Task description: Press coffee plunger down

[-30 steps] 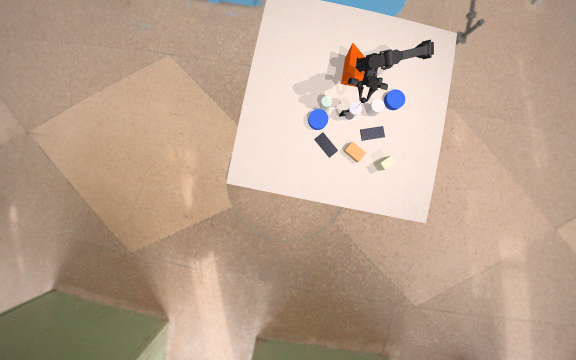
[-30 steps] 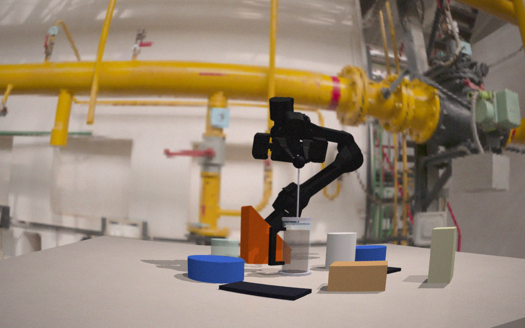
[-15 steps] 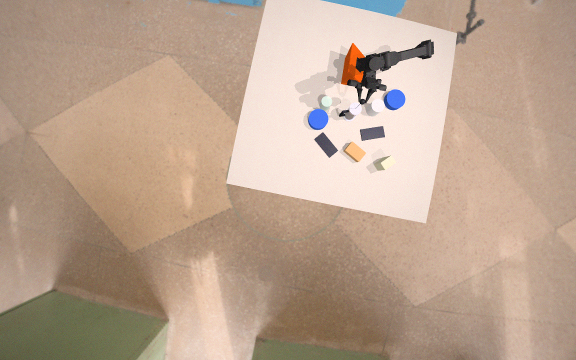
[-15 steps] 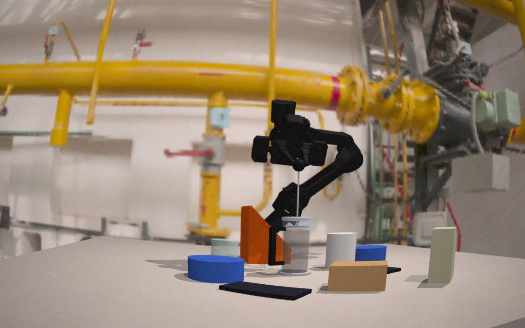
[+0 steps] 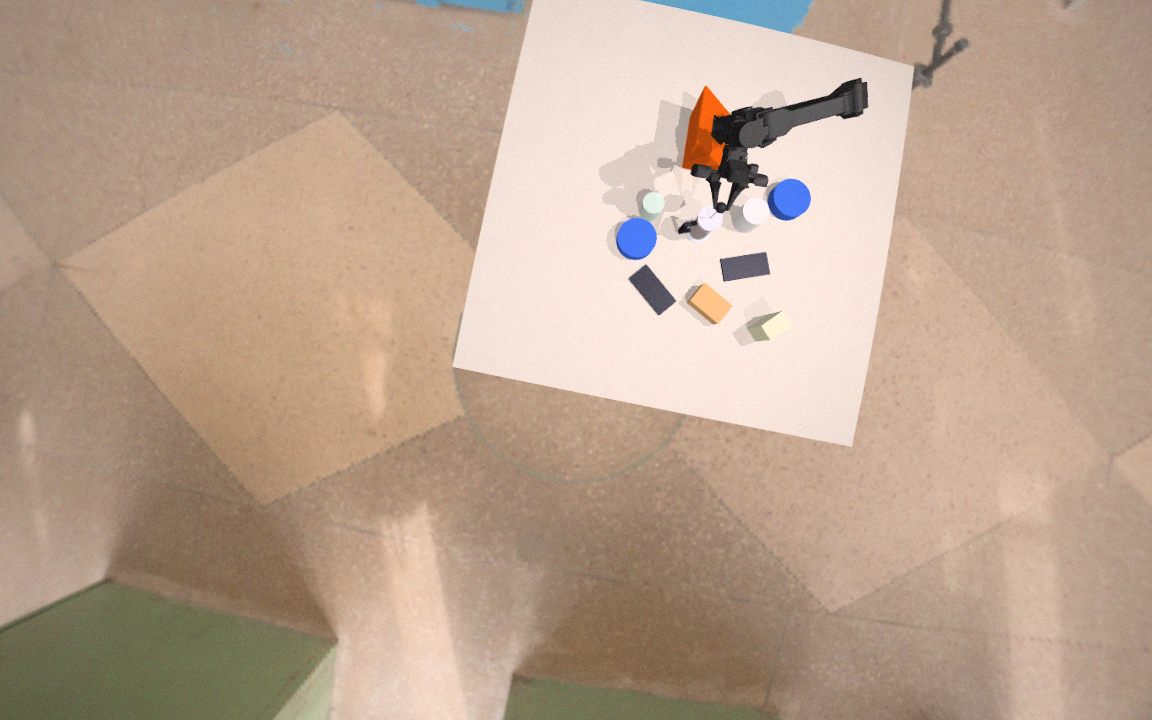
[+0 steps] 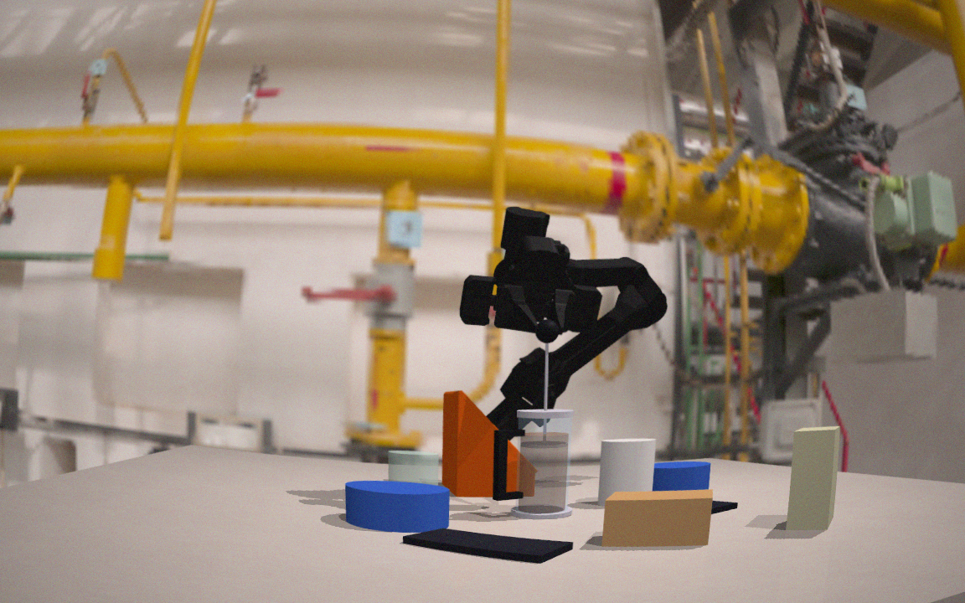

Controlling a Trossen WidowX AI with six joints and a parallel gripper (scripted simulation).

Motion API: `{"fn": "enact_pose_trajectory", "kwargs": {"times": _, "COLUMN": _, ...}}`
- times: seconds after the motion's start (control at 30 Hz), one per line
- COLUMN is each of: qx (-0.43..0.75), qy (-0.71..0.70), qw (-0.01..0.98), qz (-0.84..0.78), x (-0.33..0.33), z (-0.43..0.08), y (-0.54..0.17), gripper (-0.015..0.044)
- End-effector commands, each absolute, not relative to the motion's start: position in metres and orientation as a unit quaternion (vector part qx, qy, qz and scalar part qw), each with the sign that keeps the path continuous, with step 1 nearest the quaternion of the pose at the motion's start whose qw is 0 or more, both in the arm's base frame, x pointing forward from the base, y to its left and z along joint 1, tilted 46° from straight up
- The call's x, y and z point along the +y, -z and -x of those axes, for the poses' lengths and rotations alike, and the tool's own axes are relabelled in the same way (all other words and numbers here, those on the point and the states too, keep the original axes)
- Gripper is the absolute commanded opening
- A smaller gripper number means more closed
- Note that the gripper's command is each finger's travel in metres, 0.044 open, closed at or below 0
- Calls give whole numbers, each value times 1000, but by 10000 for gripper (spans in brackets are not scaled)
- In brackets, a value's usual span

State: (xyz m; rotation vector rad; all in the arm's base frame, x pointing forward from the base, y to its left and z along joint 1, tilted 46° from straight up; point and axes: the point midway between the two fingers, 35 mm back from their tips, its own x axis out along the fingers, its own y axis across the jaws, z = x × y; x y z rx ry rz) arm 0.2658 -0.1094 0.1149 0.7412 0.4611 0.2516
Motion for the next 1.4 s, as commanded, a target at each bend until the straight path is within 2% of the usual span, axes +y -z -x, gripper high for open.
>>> {"fn": "enact_pose_trajectory", "kwargs": {"times": 0.0, "qx": 237, "qy": -119, "qw": 893, "qz": -362, "x": -100, "z": -265, "y": -100, "gripper": 119}}
{"fn": "enact_pose_trajectory", "kwargs": {"times": 1.37, "qx": 227, "qy": -120, "qw": 894, "qz": -367, "x": -60, "z": -278, "y": -64, "gripper": 119}}
